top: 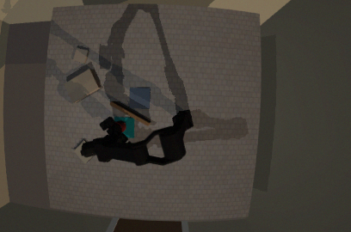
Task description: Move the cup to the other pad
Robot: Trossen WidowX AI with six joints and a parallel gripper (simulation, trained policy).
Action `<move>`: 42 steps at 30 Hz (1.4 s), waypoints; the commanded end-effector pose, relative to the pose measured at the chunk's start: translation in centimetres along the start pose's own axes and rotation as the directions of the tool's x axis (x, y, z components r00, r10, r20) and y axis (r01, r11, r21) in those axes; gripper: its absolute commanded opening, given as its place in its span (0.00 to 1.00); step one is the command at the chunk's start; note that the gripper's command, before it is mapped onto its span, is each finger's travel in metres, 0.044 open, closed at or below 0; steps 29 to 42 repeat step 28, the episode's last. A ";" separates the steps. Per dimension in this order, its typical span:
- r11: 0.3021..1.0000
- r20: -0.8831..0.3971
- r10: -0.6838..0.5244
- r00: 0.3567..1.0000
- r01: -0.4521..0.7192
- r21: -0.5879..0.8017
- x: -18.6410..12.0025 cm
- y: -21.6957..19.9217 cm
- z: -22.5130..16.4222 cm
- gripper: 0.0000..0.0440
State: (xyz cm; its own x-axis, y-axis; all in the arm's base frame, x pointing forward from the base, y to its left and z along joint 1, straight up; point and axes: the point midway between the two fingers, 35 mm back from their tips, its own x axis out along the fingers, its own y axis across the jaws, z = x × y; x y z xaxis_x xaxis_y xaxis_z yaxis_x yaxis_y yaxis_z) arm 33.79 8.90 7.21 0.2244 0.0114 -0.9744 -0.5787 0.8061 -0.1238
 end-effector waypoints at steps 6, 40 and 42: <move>1.000 0.041 0.019 0.999 -0.019 0.004 -1.6 0.2 -0.4 0.34; 1.000 0.196 0.001 0.981 -0.004 0.017 -7.6 -0.3 0.1 0.73; 1.000 0.196 0.001 0.981 -0.004 0.017 -7.6 -0.3 0.1 0.73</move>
